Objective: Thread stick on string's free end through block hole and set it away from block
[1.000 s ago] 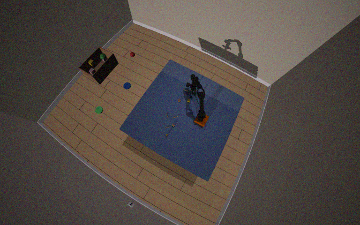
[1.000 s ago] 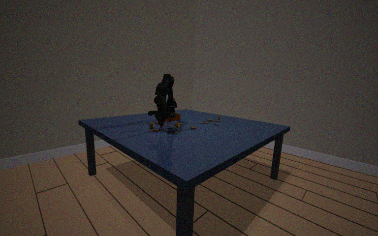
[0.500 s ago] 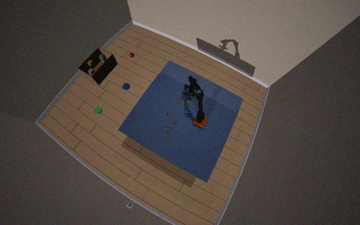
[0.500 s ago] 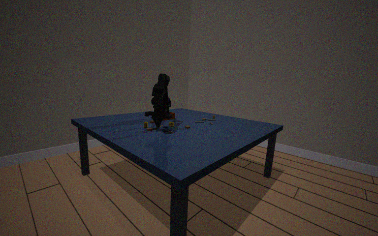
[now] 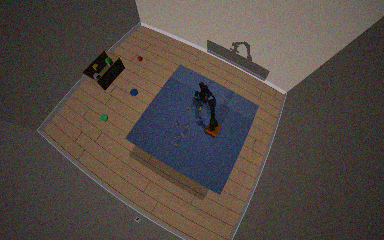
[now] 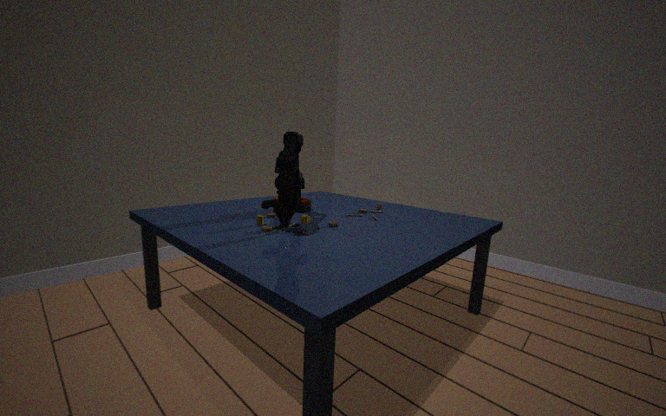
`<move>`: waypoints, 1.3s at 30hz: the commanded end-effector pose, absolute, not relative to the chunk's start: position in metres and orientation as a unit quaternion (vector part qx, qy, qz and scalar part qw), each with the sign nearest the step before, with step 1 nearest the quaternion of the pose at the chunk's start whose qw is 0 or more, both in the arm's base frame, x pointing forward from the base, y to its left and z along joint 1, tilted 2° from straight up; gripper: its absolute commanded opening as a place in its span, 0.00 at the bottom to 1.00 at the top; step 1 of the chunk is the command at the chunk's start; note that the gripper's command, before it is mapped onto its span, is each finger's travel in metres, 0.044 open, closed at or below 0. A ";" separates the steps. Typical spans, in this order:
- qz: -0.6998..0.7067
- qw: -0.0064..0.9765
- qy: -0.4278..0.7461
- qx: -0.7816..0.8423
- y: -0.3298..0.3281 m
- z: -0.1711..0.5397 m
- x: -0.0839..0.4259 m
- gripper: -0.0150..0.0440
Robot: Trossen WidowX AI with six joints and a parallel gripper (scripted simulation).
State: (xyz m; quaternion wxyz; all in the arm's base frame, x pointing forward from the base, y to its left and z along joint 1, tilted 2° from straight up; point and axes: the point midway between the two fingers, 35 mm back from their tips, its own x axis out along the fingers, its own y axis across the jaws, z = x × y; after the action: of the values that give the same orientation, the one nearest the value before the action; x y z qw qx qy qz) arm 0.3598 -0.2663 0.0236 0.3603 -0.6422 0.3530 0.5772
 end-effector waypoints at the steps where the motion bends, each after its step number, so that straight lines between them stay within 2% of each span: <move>1: 0.575 0.360 0.355 -0.643 -0.265 0.023 0.360 0.25; 39: 0.576 0.361 0.355 -0.642 -0.224 0.021 0.341 0.25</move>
State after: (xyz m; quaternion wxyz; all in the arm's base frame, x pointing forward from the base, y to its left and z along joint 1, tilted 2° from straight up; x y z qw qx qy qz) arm 0.3428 -0.2273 0.0204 0.3612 -0.6415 0.3524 0.5778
